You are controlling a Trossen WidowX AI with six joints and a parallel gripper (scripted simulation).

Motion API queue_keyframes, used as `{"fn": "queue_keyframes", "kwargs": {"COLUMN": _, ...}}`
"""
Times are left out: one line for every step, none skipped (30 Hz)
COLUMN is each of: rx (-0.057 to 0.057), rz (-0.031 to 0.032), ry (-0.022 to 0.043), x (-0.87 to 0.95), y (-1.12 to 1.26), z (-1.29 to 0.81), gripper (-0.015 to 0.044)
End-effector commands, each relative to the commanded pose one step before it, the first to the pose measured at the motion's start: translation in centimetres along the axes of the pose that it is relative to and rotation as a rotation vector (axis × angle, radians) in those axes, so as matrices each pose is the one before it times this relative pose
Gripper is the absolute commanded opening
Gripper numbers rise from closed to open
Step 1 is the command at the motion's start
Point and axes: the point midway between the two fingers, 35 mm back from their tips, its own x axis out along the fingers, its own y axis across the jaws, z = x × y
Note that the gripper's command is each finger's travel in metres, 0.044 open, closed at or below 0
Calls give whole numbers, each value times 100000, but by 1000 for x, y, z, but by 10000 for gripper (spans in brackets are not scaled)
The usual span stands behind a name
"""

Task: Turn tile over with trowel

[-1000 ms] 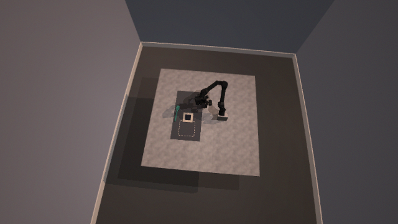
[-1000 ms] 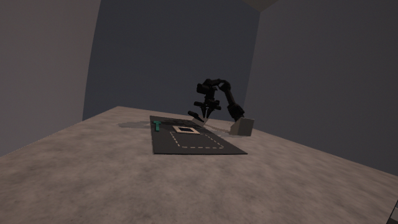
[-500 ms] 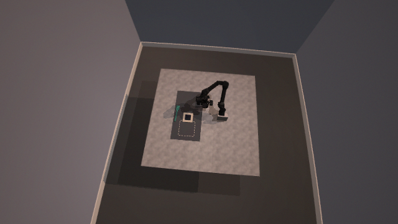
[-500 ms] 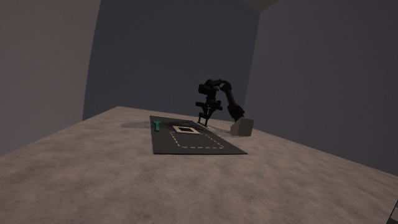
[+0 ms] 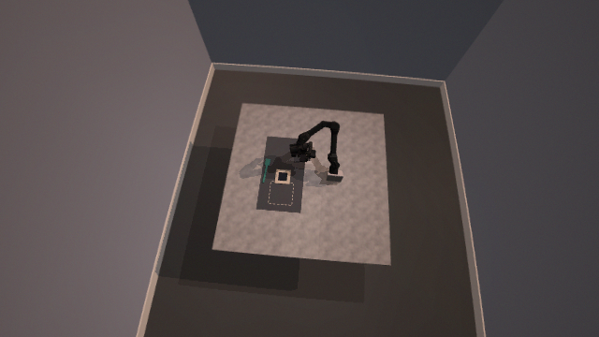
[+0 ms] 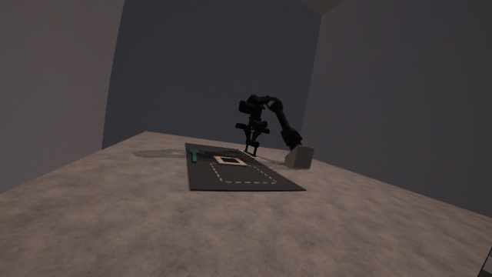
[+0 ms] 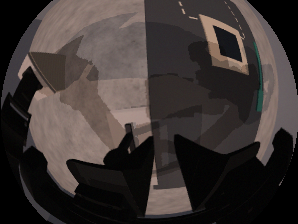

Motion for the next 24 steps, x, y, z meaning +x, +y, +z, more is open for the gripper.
{"fn": "queue_keyframes", "kwargs": {"rx": -131, "rz": -304, "ry": -296, "x": -381, "y": -1501, "z": -21, "gripper": 100}}
{"fn": "queue_keyframes", "kwargs": {"rx": 22, "rz": 1, "ry": -24, "x": -69, "y": -387, "z": 15, "gripper": 100}}
{"fn": "queue_keyframes", "kwargs": {"rx": 22, "rz": 1, "ry": -24, "x": -65, "y": -386, "z": 18, "gripper": 100}}
{"fn": "queue_keyframes", "kwargs": {"rx": 22, "rz": 1, "ry": -24, "x": -62, "y": -385, "z": 21, "gripper": 100}}
{"fn": "queue_keyframes", "kwargs": {"rx": 22, "rz": 1, "ry": -24, "x": -58, "y": -385, "z": 24, "gripper": 100}}
{"fn": "queue_keyframes", "kwargs": {"rx": 22, "rz": 1, "ry": -24, "x": -54, "y": -384, "z": 27, "gripper": 100}}
{"fn": "queue_keyframes", "kwargs": {"rx": 22, "rz": 1, "ry": -24, "x": -50, "y": -382, "z": 30, "gripper": 100}}
{"fn": "queue_keyframes", "kwargs": {"rx": 22, "rz": 1, "ry": -24, "x": -47, "y": -382, "z": 33, "gripper": 100}}
{"fn": "queue_keyframes", "kwargs": {"rx": 22, "rz": 1, "ry": -24, "x": -43, "y": -380, "z": 36, "gripper": 100}}
{"fn": "queue_keyframes", "kwargs": {"rx": 18, "rz": 1, "ry": -19, "x": -32, "y": -305, "z": 31, "gripper": 100}}
{"fn": "queue_keyframes", "kwargs": {"rx": 11, "rz": 0, "ry": -11, "x": -18, "y": -183, "z": 20, "gripper": 100}}
{"fn": "queue_keyframes", "kwargs": {"rx": 4, "rz": 0, "ry": -4, "x": -6, "y": -61, "z": 7, "gripper": 100}}
{"fn": "queue_keyframes", "kwargs": {"rx": 0, "rz": 0, "ry": 0, "x": 0, "y": 0, "z": 0, "gripper": 100}}
{"fn": "queue_keyframes", "kwargs": {"rx": 75, "rz": 32, "ry": 73, "x": 34, "y": 109, "z": 2, "gripper": 100}}
{"fn": "queue_keyframes", "kwargs": {"rx": 188, "rz": 80, "ry": 183, "x": 85, "y": 274, "z": 5, "gripper": 100}}
{"fn": "queue_keyframes", "kwargs": {"rx": 75, "rz": 32, "ry": 73, "x": 34, "y": 110, "z": 2, "gripper": 100}}
{"fn": "queue_keyframes", "kwargs": {"rx": 7, "rz": -1, "ry": -3, "x": -4, "y": -26, "z": 1, "gripper": 100}}
{"fn": "queue_keyframes", "kwargs": {"rx": 16, "rz": -1, "ry": -8, "x": -11, "y": -64, "z": 3, "gripper": 100}}
{"fn": "queue_keyframes", "kwargs": {"rx": 7, "rz": -1, "ry": -3, "x": -4, "y": -26, "z": 1, "gripper": 100}}
{"fn": "queue_keyframes", "kwargs": {"rx": 115, "rz": -116, "ry": -22, "x": -27, "y": -14, "z": -25, "gripper": 100}}
{"fn": "queue_keyframes", "kwargs": {"rx": 0, "rz": 0, "ry": 0, "x": 0, "y": 0, "z": 0, "gripper": 100}}
{"fn": "queue_keyframes", "kwargs": {"rx": -37, "rz": 37, "ry": 5, "x": 9, "y": 5, "z": 9, "gripper": 100}}
{"fn": "queue_keyframes", "kwargs": {"rx": 0, "rz": 0, "ry": 0, "x": 0, "y": 0, "z": 0, "gripper": 100}}
{"fn": "queue_keyframes", "kwargs": {"rx": 0, "rz": 0, "ry": 0, "x": 0, "y": 0, "z": 0, "gripper": 100}}
